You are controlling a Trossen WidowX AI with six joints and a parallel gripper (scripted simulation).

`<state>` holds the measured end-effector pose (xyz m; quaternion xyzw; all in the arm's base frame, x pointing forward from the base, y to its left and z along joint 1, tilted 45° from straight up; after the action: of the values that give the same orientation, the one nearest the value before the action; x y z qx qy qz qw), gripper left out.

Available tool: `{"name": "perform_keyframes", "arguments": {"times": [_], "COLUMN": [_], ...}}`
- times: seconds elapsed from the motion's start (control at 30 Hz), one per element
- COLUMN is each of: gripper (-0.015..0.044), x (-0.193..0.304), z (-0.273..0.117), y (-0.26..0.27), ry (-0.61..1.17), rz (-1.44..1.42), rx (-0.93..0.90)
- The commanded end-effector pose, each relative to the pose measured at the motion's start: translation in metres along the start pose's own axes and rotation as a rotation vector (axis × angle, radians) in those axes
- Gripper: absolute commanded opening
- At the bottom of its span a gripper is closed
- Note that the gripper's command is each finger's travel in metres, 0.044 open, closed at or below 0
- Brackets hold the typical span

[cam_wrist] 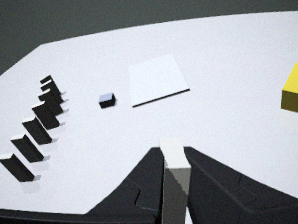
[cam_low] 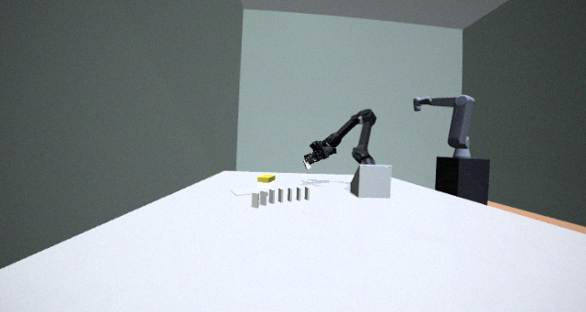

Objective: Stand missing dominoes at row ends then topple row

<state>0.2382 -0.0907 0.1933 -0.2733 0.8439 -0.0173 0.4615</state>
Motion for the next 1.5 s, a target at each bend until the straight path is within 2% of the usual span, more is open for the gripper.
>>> {"name": "perform_keyframes", "arguments": {"times": [0.0,0.33,1.07,1.47], "gripper": [0.0026,0.0026,0.0026,0.0026], "x": [0.001,0.004,0.004,0.029], "z": [-0.009,-0.029,-0.029,-0.015], "y": [0.001,0.004,0.004,-0.017], "ry": [-0.101,-0.287,-0.290,-0.281], "rz": [-0.082,-0.277,-0.281,-0.266], "rx": [0.031,0.112,0.113,0.112]}}
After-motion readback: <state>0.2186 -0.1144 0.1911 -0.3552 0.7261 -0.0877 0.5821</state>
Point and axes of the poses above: the point midway between the two fingers, 35 mm back from their tips, its own z axis out along the fingers, its own y axis across the jaws, x = y × z, the point moved 4 cm from there along -z, back along the fingers, and after that the axes turned 10 degrees about z, right-handed, at the moved point
